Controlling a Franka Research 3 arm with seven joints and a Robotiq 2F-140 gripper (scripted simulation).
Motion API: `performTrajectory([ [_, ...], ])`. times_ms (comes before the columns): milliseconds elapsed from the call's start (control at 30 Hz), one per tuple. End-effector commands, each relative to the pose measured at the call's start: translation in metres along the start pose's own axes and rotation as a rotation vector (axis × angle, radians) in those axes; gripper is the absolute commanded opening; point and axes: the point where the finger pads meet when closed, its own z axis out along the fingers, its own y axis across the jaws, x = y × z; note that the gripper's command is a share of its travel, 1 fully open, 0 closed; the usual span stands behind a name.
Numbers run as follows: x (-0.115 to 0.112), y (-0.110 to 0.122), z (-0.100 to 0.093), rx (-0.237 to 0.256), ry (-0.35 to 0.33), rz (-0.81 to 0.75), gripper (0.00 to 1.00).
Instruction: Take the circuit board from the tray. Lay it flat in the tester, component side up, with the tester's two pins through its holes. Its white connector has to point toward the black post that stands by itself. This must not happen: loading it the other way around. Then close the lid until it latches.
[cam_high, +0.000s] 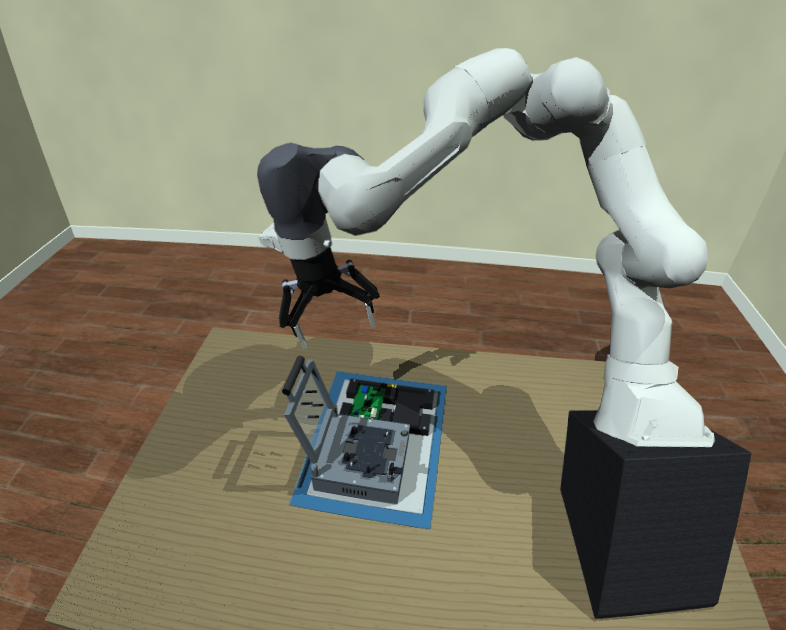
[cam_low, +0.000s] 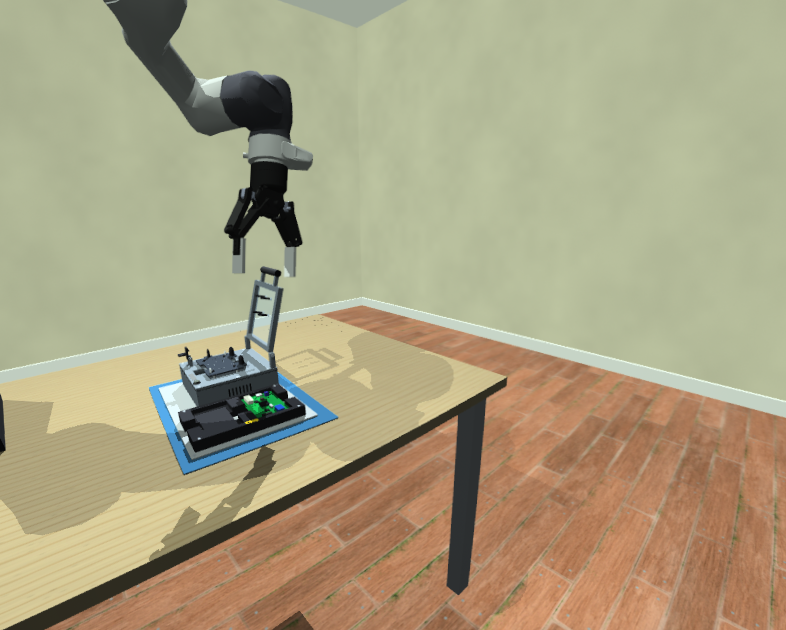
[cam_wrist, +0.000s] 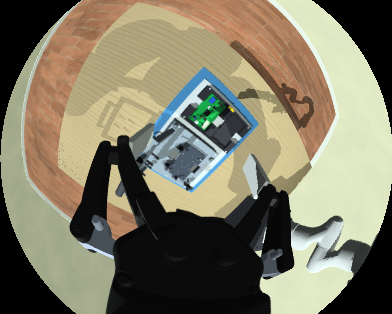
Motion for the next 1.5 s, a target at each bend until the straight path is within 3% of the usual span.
performTrajectory([
  [0, 0.0, 0.0, 0.0, 0.0, 0.0, 0.0, 1.0],
  [633, 0.002, 0.002, -0.002, -0.001, -0.009, -0.001, 1.0],
  [733, 0.017, 0.011, -0.011, -0.002, -0.063, -0.011, 1.0],
  [833, 0.047, 0.033, -0.034, 0.018, -0.186, -0.041, 1.0],
  [933, 0.047, 0.033, -0.034, 0.018, -0.186, -0.041, 1.0],
  [967, 0.061, 0.044, -0.046, 0.039, -0.241, -0.058, 1.0],
  [1100, 0.061, 0.044, -0.046, 0.039, -0.241, -0.058, 1.0],
  [1133, 0.075, 0.056, -0.06, 0.07, -0.302, -0.079, 1.0],
  [1267, 0.075, 0.056, -0.06, 0.07, -0.302, -0.079, 1.0],
  [1300, 0.091, 0.069, -0.078, 0.116, -0.365, -0.107, 1.0],
  [1433, 0.091, 0.069, -0.078, 0.116, -0.365, -0.107, 1.0],
  [1467, 0.108, 0.084, -0.099, 0.177, -0.427, -0.14, 1.0],
])
